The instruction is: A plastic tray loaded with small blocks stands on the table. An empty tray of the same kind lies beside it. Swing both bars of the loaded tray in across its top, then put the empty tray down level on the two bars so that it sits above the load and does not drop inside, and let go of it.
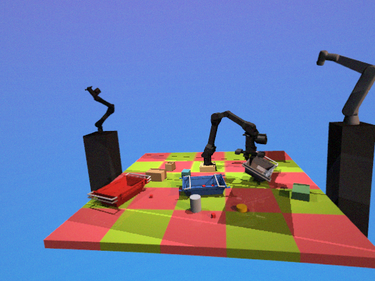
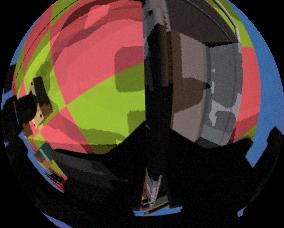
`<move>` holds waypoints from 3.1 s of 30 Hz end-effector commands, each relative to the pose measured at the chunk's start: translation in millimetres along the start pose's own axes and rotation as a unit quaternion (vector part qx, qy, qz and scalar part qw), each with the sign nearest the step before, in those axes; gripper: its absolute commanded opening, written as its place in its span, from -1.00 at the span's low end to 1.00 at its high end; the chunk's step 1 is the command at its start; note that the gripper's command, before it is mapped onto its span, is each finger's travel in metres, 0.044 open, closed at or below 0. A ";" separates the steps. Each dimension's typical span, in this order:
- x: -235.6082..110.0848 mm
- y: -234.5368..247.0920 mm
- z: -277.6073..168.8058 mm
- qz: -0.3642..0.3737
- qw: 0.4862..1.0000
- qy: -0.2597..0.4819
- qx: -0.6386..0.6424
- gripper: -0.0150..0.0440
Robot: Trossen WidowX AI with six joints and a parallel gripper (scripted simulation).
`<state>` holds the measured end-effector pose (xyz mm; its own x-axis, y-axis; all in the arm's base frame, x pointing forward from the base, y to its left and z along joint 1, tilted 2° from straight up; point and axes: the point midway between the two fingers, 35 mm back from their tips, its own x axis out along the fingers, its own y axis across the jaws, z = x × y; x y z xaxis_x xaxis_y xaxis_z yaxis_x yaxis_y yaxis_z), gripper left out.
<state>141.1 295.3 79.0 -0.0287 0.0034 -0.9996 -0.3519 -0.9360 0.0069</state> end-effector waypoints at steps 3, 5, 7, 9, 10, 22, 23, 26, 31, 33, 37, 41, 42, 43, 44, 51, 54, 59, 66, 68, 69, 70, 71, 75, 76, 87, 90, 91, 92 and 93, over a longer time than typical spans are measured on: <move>-16.5 -3.4 -0.2 -0.016 1.000 0.002 -0.002 -0.49; -16.5 -3.4 -0.2 -0.016 1.000 0.002 -0.002 -0.49; -16.5 -3.4 -0.2 -0.016 1.000 0.002 -0.002 -0.49; -17.3 -3.5 -0.2 -0.016 1.000 0.002 -0.002 -0.49; -18.9 -3.8 -0.2 -0.016 1.000 0.002 -0.002 -0.49; -71.6 -8.3 -0.6 -0.016 1.000 0.002 -0.002 -0.49; -76.5 -8.1 -0.6 -0.016 1.000 0.002 -0.002 -0.49; -91.0 -7.1 -0.5 -0.016 1.000 0.002 -0.002 -0.49; -111.8 -4.1 -0.2 -0.016 1.000 0.002 -0.002 -0.49; -112.6 -4.0 -0.2 -0.016 1.000 0.002 -0.002 -0.49; -112.6 -4.0 -0.2 -0.016 1.000 0.002 -0.002 -0.49; -112.6 -4.0 -0.2 -0.016 1.000 0.002 -0.002 -0.49; -112.6 -4.0 -0.2 -0.016 1.000 0.002 -0.002 -0.49; -112.6 -4.0 -0.2 -0.016 1.000 0.002 -0.002 -0.49; -112.6 -4.0 -0.2 -0.016 1.000 0.002 -0.002 -0.49; -112.6 -4.0 -0.2 -0.016 1.000 0.002 -0.002 -0.49; -112.6 -4.0 -0.2 -0.016 1.000 0.002 -0.002 -0.49; -112.6 -3.8 -2.8 -0.016 1.000 0.002 0.001 -0.49; -112.9 0.0 -29.8 -0.016 0.999 0.003 0.039 -0.49; -113.0 1.5 -37.7 -0.016 0.999 0.004 0.050 -0.49; -113.0 2.4 -41.6 -0.016 0.998 0.004 0.055 -0.49; -113.1 3.3 -45.5 -0.016 0.998 0.004 0.061 -0.49; -113.1 4.2 -49.4 -0.016 0.998 0.004 0.066 -0.49; -113.3 8.4 -64.9 -0.016 0.996 0.005 0.088 -0.49; -113.3 9.5 -68.7 -0.016 0.995 0.005 0.094 -0.49; -113.7 25.3 -109.8 -0.016 0.988 0.007 0.154 -0.49; -113.8 30.5 -120.6 -0.016 0.985 0.007 0.170 -0.49; -113.8 32.3 -124.2 -0.016 0.984 0.007 0.176 -0.49; -113.9 34.2 -127.7 -0.016 0.983 0.008 0.181 -0.49; -113.9 36.1 -131.3 -0.016 0.982 0.008 0.187 -0.49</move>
<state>246.9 221.6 184.9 -0.0161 0.0154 -0.9998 -0.6563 -0.7545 -0.0011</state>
